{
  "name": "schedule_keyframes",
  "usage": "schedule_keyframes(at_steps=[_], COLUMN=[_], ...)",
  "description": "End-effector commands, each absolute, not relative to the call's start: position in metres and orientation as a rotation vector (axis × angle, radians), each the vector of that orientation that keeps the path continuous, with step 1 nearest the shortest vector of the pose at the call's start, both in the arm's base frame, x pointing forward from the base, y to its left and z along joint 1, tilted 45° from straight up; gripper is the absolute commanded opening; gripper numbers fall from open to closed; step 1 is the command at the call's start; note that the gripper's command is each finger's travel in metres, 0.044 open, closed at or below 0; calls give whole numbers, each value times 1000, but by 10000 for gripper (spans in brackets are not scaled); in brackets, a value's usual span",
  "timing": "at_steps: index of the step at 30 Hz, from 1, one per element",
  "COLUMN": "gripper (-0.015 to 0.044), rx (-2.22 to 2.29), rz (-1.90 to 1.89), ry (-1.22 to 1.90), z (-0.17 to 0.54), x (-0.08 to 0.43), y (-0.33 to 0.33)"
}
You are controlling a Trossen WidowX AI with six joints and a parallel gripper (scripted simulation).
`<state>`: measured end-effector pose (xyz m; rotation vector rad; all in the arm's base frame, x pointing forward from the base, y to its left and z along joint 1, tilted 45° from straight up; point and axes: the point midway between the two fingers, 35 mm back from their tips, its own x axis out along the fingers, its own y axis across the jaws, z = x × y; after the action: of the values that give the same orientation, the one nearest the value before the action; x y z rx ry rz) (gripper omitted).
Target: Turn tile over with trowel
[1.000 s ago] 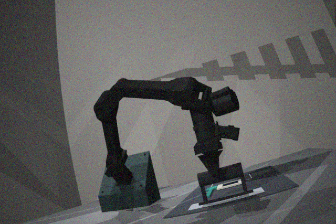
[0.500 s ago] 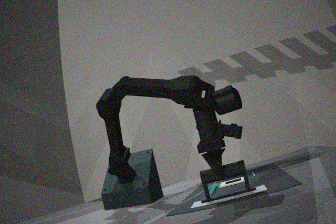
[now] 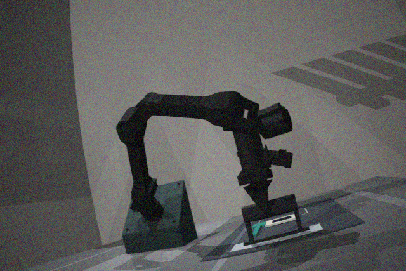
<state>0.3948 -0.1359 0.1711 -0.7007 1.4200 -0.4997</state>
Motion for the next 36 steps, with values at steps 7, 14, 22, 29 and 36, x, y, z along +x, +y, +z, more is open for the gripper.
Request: schedule_keyframes(at_steps=[7,14,22,29,36], gripper=[130,130,130,130,130], rx=[-488,-318,-123,48,219], rz=[-683,-812,-949,-1061,-1164], ry=[1320,1232,1120,1014,900], z=[172,172,172,172,172], x=[395,395,395,395,395], y=[-138,-138,-138,-138,-138])
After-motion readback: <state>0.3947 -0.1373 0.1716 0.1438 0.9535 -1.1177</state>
